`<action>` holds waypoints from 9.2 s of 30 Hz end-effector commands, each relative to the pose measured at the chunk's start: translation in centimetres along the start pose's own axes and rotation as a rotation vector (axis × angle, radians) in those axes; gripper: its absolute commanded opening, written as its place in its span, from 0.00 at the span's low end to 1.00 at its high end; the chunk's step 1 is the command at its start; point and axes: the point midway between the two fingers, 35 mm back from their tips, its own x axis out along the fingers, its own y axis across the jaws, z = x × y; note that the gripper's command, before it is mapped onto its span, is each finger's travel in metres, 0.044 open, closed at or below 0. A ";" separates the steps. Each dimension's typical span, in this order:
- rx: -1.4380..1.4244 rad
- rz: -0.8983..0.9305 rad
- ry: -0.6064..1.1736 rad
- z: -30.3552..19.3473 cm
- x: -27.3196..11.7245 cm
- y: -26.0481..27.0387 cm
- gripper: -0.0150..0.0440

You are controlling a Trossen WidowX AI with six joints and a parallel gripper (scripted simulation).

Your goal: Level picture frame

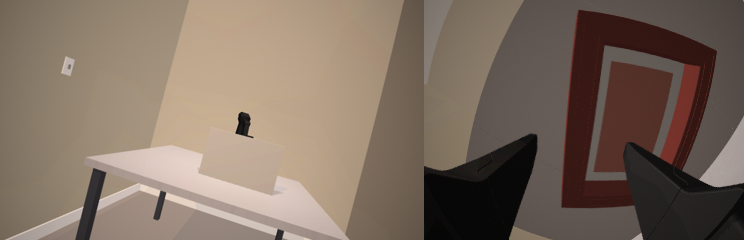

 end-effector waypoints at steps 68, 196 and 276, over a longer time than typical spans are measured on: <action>0.000 0.006 0.007 -0.1 4.5 0.1 0.69; 0.001 0.007 0.007 0.0 4.5 1.8 0.25; -0.001 -0.004 0.008 0.6 4.5 0.6 0.25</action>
